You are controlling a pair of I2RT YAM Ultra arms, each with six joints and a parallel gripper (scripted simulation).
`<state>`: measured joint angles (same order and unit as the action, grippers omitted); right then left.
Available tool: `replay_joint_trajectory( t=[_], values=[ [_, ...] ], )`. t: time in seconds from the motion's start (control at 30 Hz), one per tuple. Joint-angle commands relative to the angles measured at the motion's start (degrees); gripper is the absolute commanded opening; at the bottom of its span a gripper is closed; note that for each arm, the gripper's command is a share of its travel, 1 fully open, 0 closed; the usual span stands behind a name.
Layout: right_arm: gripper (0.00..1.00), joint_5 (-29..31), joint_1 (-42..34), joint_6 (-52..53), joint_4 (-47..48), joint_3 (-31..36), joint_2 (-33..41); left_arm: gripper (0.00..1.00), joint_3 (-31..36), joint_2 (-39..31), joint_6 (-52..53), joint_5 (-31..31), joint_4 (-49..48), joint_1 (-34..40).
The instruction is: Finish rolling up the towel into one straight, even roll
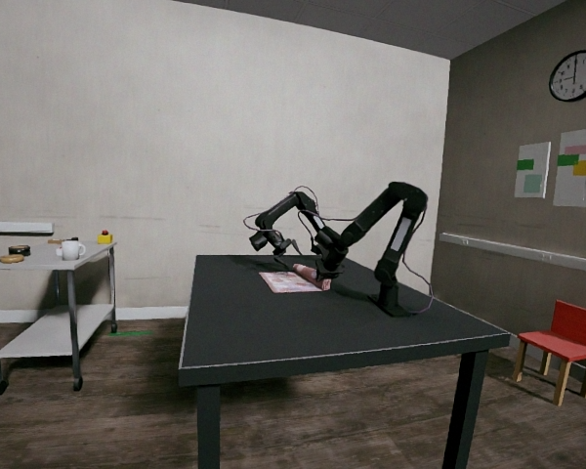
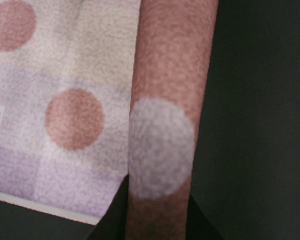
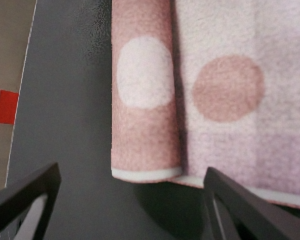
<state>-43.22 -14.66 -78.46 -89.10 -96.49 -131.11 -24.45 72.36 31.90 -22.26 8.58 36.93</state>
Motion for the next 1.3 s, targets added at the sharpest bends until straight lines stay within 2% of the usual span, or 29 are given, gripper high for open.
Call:
replay_joint_trajectory(
  t=[0.0,0.03,0.13,0.2,0.57,0.7,0.77,0.8,0.9,1.1,1.27],
  values=[
    [0.88,0.4,-1.0,-2.8,-0.9,-1.5,2.5,0.32,-3.6,3.1,-0.4,-8.6,5.7,-2.9],
    [0.88,0.7,-1.4,-3.5,-0.6,-1.3,2.9,0.32,-4.4,4.2,-0.2,-10.1,6.8,-3.8],
    [0.89,1.0,-2.4,-2.5,7.0,5.3,8.7,0.32,-7.1,7.5,0.3,-14.5,10.2,-6.3],
    [0.89,1.0,-2.4,-2.5,7.0,5.3,8.7,0.32,-7.1,7.5,0.3,-14.5,10.2,-6.3],
    [0.94,4.5,-8.4,5.5,40.3,32.8,34.3,0.32,-16.7,20.8,4.8,-27.5,23.5,-12.8],
    [0.95,7.3,-11.0,8.5,51.3,41.5,42.1,0.32,-19.6,24.9,7.0,-30.5,28.1,-14.1],
    [0.95,7.3,-11.0,8.5,51.3,41.5,42.1,0.32,-19.6,24.9,7.0,-30.5,28.1,-14.1],
    [0.96,9.3,-12.1,10.3,57.6,46.4,46.4,0.32,-20.8,26.5,8.4,-31.2,30.1,-14.4],
    [0.97,11.8,-13.9,12.4,65.1,51.9,50.7,0.32,-22.2,28.6,9.7,-32.6,32.7,-15.0],
    [0.98,14.4,-15.4,14.8,71.1,56.4,53.7,0.32,-24.1,31.1,11.9,-33.8,36.0,-15.5],
    [0.98,12.9,-13.9,11.4,70.0,53.8,50.9,0.32,-23.8,32.5,12.5,-33.7,34.8,-15.5]
  ],
)
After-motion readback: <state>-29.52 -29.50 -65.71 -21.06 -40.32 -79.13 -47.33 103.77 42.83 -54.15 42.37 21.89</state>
